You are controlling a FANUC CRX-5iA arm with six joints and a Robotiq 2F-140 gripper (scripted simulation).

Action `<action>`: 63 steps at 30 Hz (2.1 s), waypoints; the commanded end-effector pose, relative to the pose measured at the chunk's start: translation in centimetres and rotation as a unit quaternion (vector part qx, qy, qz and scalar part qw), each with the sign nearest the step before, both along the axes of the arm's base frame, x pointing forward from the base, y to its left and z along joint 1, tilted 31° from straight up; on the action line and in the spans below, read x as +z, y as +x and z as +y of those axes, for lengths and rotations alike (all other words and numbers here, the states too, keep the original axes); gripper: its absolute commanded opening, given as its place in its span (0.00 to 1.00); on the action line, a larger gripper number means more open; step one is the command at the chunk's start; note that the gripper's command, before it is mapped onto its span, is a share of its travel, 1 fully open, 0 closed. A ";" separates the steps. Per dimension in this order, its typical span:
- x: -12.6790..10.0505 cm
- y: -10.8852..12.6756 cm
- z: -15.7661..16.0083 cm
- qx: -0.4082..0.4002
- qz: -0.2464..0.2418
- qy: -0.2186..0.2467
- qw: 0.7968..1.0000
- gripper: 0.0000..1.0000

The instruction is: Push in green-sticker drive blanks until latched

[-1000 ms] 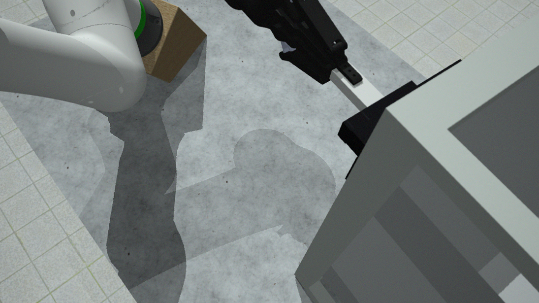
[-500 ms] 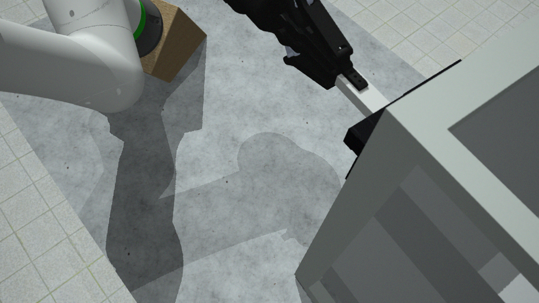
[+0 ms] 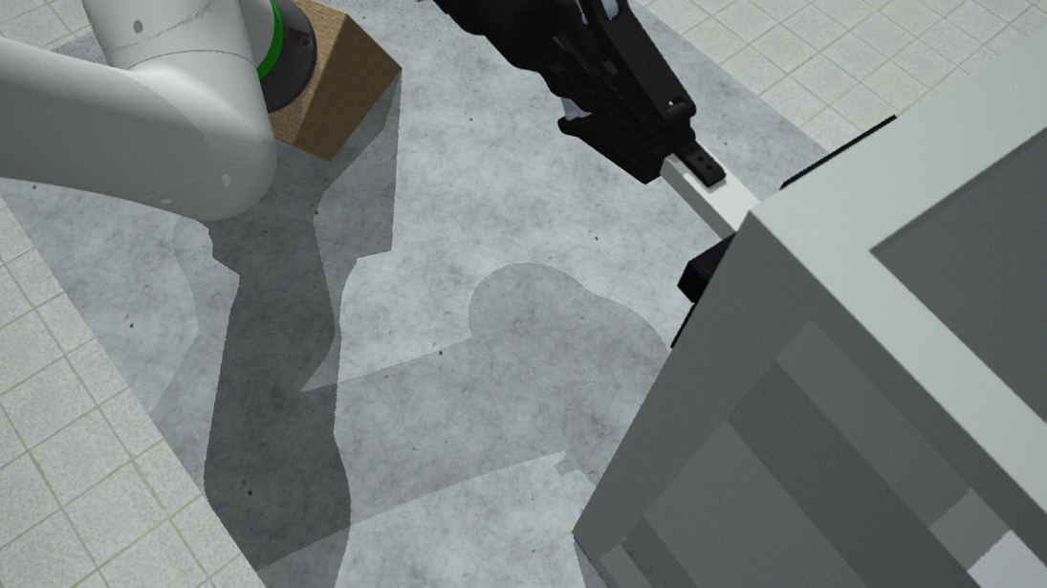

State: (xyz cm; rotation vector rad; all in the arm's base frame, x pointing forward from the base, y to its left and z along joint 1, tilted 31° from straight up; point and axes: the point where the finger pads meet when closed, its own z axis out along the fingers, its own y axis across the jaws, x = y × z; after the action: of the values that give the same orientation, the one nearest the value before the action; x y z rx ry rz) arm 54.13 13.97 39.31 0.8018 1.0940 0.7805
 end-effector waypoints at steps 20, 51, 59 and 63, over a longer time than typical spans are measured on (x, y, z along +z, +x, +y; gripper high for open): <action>0.1 0.3 -0.1 0.000 0.000 0.000 1.000 0.00; 0.2 0.9 -0.2 0.000 0.000 0.000 1.000 0.00; 0.2 0.9 -0.2 0.000 0.000 0.000 1.000 0.00; 0.3 1.0 -0.2 0.000 0.000 0.000 1.000 0.00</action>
State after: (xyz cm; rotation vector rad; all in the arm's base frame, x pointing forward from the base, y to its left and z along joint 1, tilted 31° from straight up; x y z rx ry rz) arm 55.10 13.79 39.56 0.8017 1.0941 0.7805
